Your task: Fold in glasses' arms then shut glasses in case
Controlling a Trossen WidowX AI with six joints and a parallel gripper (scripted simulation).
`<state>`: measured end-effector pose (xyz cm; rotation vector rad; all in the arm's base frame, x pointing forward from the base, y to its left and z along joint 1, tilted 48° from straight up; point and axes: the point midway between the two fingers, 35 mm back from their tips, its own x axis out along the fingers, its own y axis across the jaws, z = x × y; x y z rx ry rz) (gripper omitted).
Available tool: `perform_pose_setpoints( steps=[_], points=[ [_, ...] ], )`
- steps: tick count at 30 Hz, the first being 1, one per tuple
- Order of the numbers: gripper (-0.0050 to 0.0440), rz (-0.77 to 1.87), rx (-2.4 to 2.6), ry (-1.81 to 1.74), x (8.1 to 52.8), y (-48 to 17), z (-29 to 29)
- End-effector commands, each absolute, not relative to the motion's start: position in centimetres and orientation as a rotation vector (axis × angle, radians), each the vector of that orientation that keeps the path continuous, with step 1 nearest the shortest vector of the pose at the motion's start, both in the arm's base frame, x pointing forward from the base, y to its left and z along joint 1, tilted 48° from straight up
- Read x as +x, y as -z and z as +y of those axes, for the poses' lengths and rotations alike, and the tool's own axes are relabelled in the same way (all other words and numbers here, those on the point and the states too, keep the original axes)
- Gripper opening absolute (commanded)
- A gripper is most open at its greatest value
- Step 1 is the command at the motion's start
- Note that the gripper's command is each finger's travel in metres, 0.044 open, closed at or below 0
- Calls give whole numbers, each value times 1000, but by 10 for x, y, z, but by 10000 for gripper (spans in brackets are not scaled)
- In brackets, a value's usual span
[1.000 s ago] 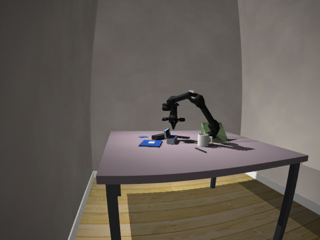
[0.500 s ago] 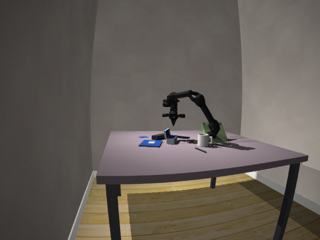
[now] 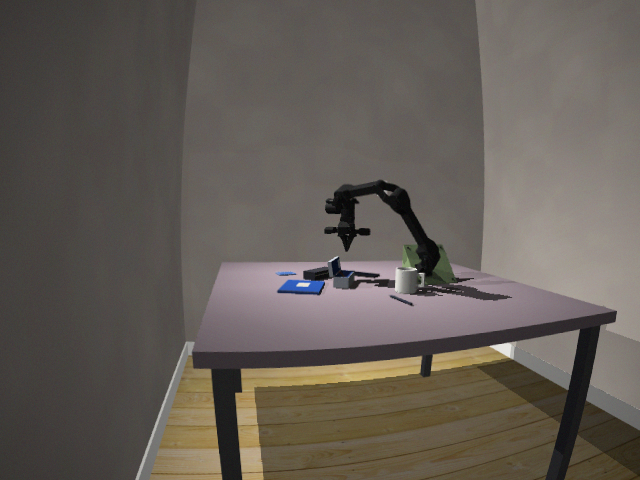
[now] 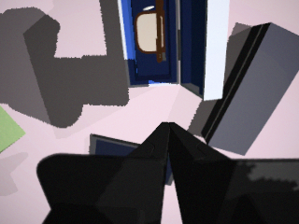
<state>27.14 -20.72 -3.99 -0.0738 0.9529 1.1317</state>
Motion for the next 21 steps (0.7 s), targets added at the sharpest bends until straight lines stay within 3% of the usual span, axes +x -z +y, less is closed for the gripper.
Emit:
perform_pose_setpoints(
  steps=[1,10,21],
  points=[
    [0,953,-73,-1131,271,40,-207],
    [0,966,-56,-1120,272,39,-207],
    [0,1165,243,-920,289,24,-198]
  ],
)
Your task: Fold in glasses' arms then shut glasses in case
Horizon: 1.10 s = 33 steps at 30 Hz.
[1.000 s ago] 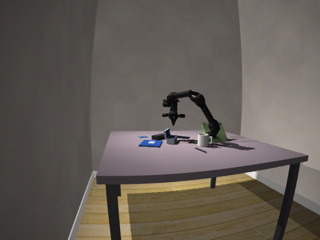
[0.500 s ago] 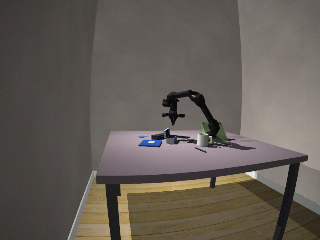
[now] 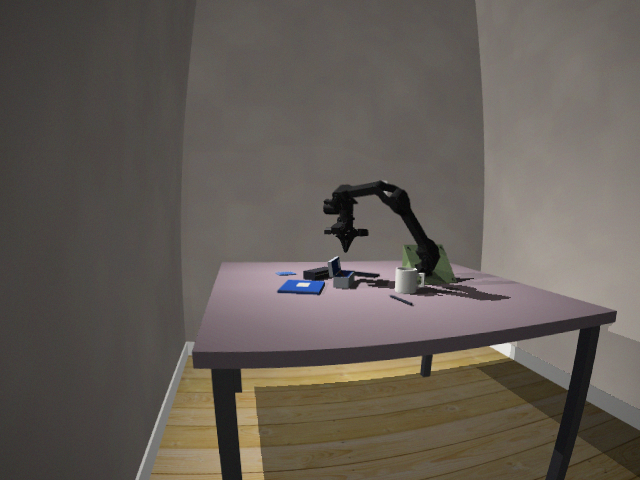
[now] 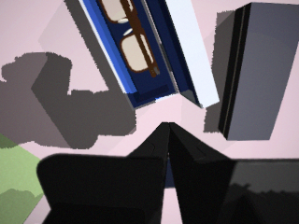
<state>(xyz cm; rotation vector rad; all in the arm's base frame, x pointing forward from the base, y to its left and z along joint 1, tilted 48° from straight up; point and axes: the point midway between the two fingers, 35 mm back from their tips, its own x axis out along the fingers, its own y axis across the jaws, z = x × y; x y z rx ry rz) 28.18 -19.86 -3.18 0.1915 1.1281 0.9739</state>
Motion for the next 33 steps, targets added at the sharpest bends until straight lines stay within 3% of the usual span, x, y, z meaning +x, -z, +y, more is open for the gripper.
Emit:
perform_pose_setpoints(
  steps=[1,33],
  points=[
    [0,1182,271,-900,290,23,-197],
    [0,1549,1039,-253,329,-17,-169]
  ],
)
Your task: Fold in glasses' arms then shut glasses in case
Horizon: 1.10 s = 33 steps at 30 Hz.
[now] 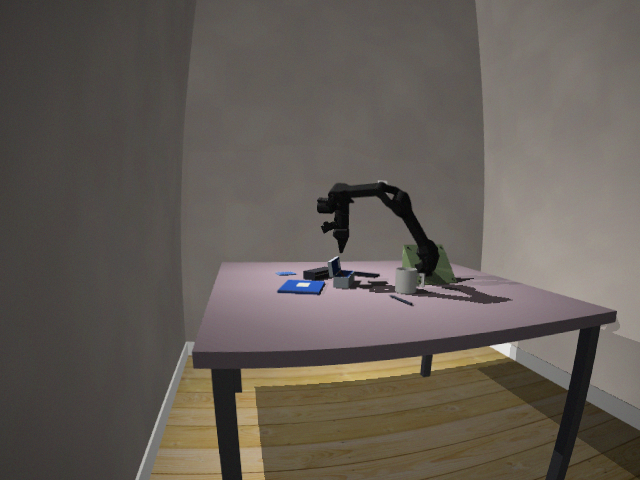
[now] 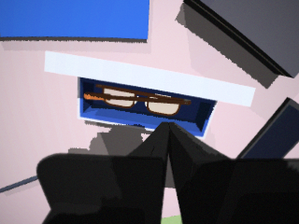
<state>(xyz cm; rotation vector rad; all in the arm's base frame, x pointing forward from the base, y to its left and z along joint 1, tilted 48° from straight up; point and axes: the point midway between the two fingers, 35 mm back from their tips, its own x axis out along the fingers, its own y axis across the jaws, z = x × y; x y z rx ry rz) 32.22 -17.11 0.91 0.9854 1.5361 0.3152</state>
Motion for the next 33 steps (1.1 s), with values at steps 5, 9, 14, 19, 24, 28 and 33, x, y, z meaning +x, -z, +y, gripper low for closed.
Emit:
perform_pose_setpoints(
  steps=[5,9,14,19,24,28,33],
  points=[
    [0,1575,1119,-174,332,-22,-165],
    [0,1607,1227,-66,337,-28,-160],
    [0,1639,1359,74,343,-36,-153],
    [0,1664,1489,219,349,-43,-147],
    [0,1675,1567,309,352,-48,-142],
    [0,1684,1668,432,356,-54,-137],
    [0,1689,1792,591,361,-62,-129]
  ],
)
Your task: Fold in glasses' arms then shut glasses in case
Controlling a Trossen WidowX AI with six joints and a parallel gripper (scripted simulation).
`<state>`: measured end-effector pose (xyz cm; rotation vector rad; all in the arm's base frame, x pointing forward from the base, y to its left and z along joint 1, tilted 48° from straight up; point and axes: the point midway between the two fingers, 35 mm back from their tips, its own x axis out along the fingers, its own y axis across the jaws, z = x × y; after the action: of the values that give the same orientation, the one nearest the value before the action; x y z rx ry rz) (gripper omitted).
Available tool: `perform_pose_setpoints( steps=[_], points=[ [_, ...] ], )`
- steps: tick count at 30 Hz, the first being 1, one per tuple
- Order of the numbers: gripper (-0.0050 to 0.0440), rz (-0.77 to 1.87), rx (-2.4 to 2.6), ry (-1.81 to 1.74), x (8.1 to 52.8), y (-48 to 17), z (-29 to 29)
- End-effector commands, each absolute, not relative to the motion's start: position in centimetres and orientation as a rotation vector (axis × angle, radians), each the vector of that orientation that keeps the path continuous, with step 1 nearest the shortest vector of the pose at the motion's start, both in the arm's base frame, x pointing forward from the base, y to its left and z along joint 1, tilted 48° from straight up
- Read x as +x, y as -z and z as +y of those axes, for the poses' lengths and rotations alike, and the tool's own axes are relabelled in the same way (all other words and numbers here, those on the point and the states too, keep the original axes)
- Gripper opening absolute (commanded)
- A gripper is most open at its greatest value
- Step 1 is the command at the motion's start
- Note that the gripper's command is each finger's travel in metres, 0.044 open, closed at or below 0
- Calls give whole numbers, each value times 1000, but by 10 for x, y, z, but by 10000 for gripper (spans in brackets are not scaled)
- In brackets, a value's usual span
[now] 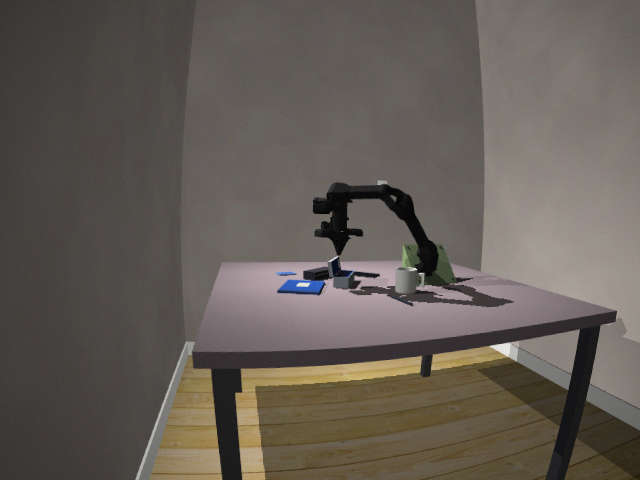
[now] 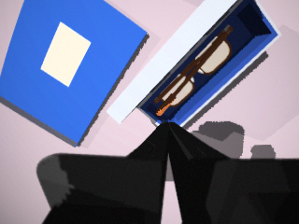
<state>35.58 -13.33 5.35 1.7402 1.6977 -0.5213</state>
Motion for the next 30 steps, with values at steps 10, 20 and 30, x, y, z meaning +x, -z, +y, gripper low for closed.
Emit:
perform_pose_setpoints(
  steps=[10,20,30],
  points=[
    [0,1675,1983,857,368,-74,-117],
    [0,1632,2171,1156,375,-88,-103],
    [0,1632,2171,1156,379,-54,-67]
  ],
)
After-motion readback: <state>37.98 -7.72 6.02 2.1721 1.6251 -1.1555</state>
